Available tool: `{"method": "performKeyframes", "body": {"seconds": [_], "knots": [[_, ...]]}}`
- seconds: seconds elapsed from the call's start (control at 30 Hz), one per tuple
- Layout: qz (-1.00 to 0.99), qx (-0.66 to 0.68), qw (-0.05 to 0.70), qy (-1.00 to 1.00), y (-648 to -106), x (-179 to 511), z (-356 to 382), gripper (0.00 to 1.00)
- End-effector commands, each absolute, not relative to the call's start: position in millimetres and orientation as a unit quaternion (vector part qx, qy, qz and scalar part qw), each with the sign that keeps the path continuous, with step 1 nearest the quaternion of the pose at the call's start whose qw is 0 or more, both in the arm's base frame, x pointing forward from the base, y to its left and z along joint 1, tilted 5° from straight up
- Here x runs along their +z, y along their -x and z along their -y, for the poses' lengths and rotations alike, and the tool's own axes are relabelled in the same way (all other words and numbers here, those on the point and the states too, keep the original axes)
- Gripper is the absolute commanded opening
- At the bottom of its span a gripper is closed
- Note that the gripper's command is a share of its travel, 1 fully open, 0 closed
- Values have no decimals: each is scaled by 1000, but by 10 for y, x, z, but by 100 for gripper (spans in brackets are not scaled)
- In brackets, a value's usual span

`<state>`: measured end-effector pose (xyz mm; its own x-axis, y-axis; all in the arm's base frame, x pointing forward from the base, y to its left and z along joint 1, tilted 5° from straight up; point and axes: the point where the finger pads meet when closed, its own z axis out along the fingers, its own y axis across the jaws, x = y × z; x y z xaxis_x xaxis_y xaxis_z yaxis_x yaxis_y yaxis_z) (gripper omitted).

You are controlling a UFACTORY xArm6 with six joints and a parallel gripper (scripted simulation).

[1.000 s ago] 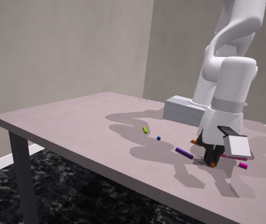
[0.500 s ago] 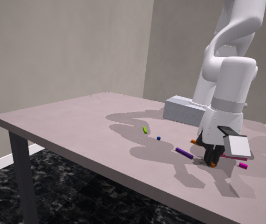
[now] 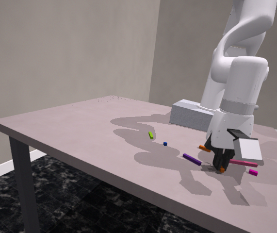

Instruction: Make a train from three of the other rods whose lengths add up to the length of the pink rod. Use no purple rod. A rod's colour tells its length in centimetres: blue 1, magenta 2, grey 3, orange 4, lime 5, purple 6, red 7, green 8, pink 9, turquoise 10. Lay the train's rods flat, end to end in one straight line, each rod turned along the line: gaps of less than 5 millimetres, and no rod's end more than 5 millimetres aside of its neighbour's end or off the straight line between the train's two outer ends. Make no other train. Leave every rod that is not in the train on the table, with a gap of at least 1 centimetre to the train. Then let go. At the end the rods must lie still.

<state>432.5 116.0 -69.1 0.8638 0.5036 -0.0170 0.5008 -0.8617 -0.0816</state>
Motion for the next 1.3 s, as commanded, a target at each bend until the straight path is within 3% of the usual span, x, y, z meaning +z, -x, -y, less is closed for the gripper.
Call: {"method": "performKeyframes", "body": {"seconds": [0.0, 0.4, 0.87, 1.27], "knots": [[260, 17, 37, 965, -4349, -541, -1155, 4], [260, 17, 37, 965, -4388, 223, -1107, 4], [255, 17, 37, 966, -4393, 258, -1086, 4], [67, 23, 32, 997, -4429, 224, -467, 4]]}}
